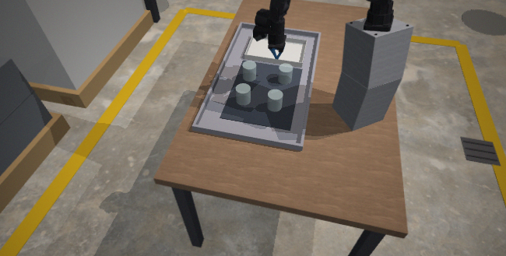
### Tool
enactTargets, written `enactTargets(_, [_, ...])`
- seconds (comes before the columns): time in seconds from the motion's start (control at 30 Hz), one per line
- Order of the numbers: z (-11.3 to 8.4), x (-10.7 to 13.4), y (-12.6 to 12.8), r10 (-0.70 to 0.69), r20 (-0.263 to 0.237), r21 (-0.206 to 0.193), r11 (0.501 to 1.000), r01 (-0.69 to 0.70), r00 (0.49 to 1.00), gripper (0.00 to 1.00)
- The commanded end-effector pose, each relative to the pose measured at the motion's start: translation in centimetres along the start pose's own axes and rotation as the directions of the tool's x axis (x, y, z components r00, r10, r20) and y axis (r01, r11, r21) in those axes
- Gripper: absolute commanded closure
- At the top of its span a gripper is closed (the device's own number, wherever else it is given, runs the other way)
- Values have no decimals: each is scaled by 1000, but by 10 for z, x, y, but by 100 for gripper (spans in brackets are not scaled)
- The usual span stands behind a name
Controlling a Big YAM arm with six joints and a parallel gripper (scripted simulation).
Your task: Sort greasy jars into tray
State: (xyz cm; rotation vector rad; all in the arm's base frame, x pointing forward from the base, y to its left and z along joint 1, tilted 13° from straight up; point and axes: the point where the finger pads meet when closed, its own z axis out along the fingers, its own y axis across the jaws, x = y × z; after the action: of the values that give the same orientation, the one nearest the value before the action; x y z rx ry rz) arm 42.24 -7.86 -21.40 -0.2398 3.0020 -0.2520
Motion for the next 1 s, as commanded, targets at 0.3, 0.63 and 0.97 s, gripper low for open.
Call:
enactTargets(0.3, [-19, -19, 2, -19, 34, 5, 1000, 19, 999, 100])
enactTargets(0.63, [10, -20, 2, -19, 34, 5, 1000, 19, 999, 100])
enactTargets(0.97, [48, -22, 2, -19, 34, 5, 1000, 19, 999, 100])
